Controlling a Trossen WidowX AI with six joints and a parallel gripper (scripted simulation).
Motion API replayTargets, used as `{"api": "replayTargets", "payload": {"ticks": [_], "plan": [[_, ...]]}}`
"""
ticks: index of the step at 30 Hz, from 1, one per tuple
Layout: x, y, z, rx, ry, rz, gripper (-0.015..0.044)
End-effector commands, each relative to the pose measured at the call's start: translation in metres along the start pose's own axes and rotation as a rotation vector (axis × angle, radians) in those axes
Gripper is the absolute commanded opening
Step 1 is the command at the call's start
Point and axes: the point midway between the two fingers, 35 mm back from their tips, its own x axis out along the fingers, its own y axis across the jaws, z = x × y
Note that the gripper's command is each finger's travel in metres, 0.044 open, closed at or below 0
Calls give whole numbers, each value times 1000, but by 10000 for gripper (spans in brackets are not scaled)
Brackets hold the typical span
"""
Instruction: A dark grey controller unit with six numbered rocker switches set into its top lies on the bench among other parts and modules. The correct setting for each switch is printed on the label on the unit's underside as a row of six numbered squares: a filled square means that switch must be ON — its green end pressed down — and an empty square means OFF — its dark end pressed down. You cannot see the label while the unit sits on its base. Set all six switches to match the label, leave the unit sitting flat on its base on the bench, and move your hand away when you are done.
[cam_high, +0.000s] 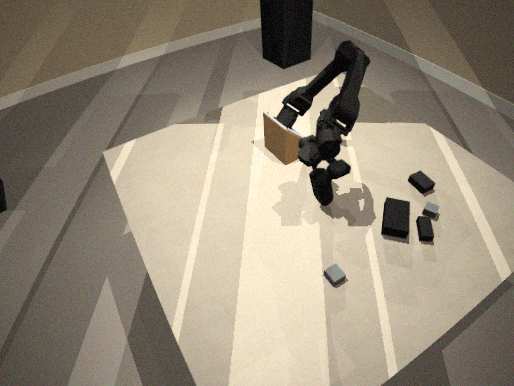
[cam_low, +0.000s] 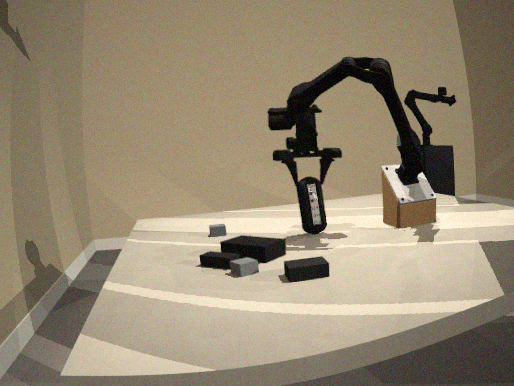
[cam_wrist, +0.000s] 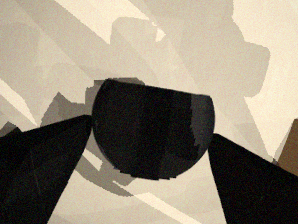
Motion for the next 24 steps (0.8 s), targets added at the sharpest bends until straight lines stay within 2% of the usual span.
{"api": "replayTargets", "payload": {"ticks": [1,24], "plan": [[6,-2,-7,4,18,-16,338],[-1,1,-24,4,18,-16,338]]}}
